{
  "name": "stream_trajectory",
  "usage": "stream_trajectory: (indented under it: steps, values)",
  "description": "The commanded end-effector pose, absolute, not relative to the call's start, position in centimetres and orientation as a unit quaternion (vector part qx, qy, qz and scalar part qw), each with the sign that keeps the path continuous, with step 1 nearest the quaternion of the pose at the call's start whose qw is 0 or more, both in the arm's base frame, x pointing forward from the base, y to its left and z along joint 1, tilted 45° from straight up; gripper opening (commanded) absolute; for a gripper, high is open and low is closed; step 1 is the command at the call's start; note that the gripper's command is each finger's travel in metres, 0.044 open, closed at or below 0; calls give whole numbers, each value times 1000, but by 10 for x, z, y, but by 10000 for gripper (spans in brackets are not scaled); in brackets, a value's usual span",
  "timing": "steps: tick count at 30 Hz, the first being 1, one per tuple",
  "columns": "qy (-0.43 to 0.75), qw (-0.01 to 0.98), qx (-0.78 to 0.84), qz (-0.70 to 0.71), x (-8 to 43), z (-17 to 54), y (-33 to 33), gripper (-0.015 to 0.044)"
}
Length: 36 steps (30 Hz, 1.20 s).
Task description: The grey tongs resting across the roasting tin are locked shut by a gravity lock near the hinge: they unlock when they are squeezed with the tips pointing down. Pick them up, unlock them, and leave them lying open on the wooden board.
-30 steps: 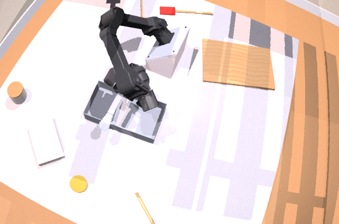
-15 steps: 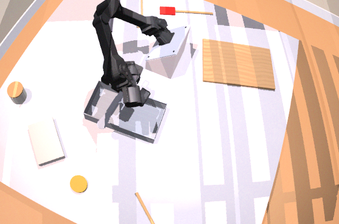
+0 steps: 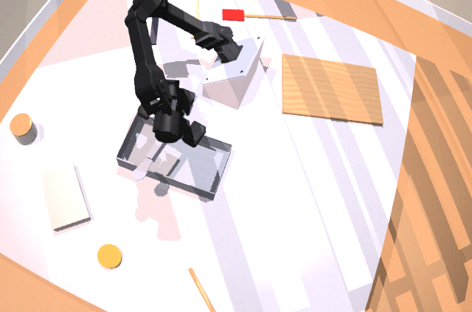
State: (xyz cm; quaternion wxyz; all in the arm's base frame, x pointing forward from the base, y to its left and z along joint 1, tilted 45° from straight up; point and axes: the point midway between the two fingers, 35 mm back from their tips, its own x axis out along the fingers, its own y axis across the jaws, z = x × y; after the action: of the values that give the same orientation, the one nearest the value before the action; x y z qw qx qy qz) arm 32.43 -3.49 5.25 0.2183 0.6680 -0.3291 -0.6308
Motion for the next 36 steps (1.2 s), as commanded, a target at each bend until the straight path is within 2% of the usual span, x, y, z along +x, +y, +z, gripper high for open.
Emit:
stream_trajectory:
  steps: [1, 20, 36]
  values:
    - [-325, 215, 672, -630, 325, 53, -34, -150]
    - [-366, 133, 698, -601, 332, -5, 67, -150]
    - [-418, 65, 705, -569, 298, -68, 167, -150]
